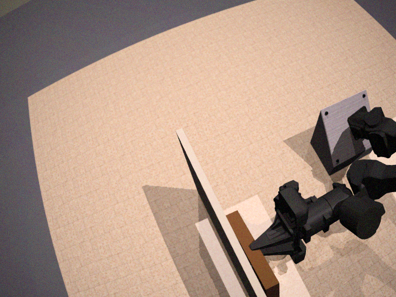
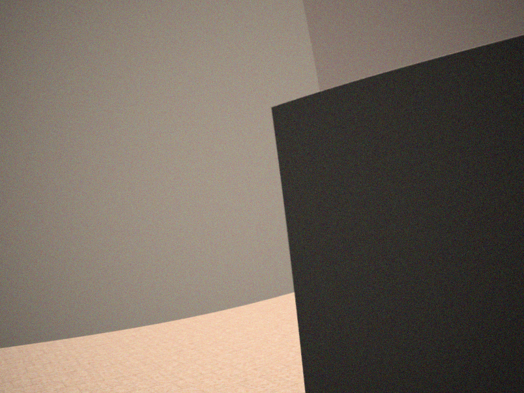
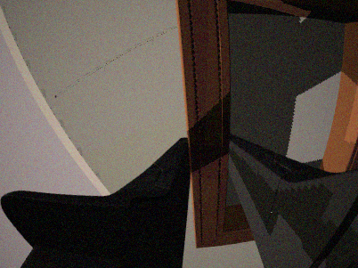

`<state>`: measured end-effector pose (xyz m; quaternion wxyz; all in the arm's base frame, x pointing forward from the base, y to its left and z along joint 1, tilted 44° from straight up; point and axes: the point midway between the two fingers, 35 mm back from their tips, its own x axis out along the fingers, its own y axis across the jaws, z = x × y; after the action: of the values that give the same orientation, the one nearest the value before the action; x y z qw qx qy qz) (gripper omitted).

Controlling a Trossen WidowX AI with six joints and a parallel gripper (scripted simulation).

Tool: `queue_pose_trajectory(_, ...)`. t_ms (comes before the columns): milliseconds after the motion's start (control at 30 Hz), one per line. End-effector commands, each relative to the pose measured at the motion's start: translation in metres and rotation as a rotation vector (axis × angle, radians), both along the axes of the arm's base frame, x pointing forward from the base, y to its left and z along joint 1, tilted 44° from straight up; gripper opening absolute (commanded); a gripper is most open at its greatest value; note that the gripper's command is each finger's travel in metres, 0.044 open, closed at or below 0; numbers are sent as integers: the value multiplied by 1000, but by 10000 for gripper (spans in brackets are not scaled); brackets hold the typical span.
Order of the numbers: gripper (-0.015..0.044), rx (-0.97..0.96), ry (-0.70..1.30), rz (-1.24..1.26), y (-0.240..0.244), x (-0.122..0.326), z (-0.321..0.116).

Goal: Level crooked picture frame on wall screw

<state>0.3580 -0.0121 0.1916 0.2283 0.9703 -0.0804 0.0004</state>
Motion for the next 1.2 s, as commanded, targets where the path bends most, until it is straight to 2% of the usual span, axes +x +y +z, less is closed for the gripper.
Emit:
queue_pose_trajectory(0, 36, 2, 0, 4, 1, 0, 0)
queue_pose_trajectory(100, 0, 2, 0, 4, 1, 0, 0)
queue_pose_trajectory(1167, 0, 2, 0, 4, -6, -1, 3)
